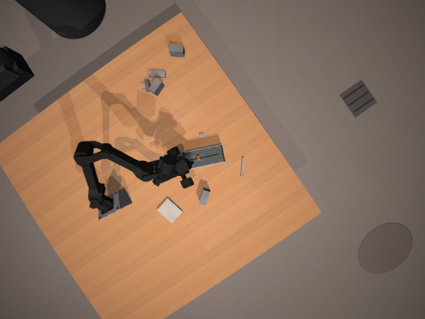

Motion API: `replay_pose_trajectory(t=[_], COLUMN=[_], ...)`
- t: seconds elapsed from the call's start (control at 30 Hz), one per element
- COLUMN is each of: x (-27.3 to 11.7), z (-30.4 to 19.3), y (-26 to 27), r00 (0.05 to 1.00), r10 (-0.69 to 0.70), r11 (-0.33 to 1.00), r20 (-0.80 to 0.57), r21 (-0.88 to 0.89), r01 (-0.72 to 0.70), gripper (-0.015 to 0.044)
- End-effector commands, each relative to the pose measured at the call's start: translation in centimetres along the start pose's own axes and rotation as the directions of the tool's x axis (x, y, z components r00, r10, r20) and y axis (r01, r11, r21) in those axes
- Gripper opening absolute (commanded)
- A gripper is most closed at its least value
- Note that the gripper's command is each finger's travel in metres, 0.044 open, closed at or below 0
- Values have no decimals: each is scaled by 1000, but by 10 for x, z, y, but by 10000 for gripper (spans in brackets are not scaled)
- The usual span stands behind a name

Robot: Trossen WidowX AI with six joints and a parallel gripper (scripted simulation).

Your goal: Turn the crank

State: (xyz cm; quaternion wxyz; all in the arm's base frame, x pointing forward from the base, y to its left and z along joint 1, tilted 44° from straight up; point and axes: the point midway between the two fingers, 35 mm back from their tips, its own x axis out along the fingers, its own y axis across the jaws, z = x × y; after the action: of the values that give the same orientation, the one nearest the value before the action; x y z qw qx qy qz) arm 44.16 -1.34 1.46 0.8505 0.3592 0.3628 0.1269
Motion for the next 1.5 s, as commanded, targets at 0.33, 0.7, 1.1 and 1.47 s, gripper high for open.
replay_pose_trajectory(t=[0.33,0.7,1.1,1.47], x=[0,0,0,0], z=[0,0,0,0], y=[0,0,0,0], r00=[1000,1000,1000,1000], r10=[0,0,0,0], r11=[1000,1000,1000,1000], r20=[0,0,0,0], r21=[0,0,0,0], r01=[0,0,0,0], gripper=[236,387,72,0])
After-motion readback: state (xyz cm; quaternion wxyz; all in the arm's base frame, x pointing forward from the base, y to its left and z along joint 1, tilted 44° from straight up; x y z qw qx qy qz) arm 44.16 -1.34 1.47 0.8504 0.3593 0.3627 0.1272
